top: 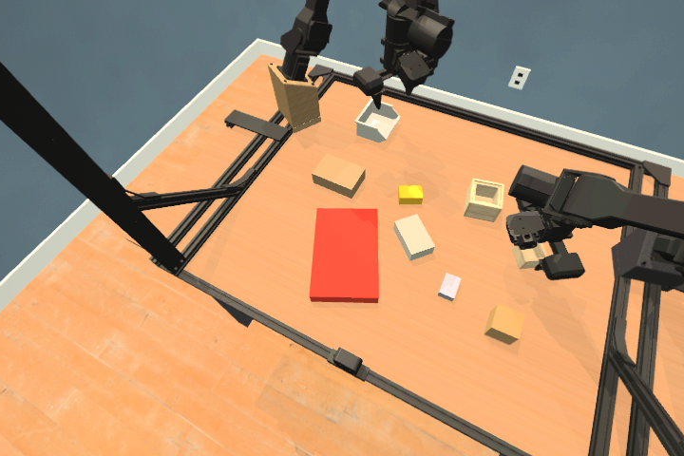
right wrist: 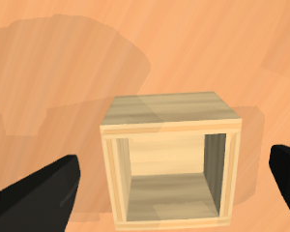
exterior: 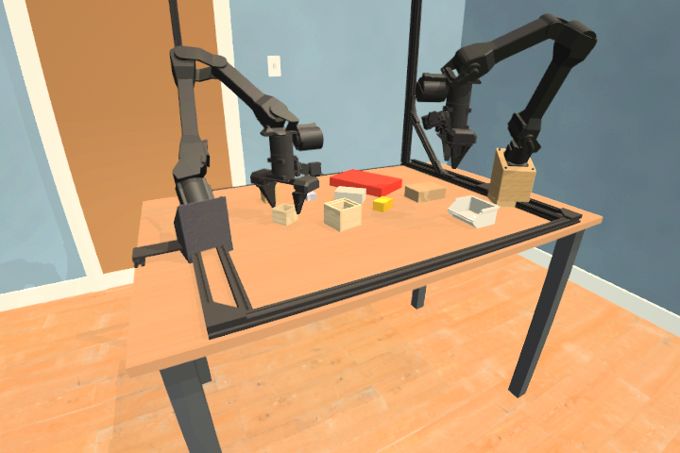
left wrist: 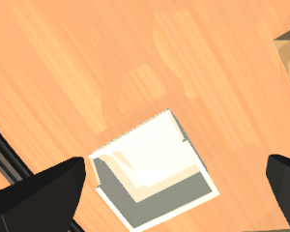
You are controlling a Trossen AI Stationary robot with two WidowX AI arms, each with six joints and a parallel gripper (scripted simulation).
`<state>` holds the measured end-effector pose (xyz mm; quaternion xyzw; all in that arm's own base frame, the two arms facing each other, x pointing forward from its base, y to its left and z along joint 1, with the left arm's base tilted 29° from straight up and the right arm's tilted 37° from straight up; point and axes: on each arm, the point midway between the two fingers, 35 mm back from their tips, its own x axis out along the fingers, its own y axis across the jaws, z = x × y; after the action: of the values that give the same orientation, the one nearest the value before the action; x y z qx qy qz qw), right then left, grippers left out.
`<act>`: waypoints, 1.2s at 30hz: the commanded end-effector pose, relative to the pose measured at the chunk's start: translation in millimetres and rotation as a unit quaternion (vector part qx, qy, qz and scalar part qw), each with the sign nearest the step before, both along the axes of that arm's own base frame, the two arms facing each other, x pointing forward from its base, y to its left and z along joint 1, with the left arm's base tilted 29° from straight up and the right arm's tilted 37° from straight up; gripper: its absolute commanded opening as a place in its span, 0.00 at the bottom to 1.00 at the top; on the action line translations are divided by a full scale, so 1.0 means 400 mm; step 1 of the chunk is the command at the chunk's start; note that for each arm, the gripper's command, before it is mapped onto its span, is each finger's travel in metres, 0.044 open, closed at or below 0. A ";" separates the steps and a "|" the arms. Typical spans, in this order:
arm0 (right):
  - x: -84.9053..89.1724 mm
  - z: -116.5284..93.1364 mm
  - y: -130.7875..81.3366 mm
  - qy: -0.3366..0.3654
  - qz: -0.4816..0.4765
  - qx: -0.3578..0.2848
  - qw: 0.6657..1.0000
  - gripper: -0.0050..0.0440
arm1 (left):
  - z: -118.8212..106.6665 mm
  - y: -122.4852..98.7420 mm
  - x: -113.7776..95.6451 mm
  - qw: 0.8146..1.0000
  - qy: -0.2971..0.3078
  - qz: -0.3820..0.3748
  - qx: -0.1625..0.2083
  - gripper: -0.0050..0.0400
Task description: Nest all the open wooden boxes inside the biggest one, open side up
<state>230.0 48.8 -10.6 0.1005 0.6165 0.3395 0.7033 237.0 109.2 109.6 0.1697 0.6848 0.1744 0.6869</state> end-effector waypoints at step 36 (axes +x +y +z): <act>-0.003 0.047 -0.037 0.005 0.001 0.001 1.000 0.10 | 0.000 -0.001 0.000 1.000 0.001 -0.002 -0.002 1.00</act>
<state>225.6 41.5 -1.6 0.1072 0.6230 0.3409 0.6958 237.1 109.2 109.8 0.1697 0.6846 0.1744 0.6871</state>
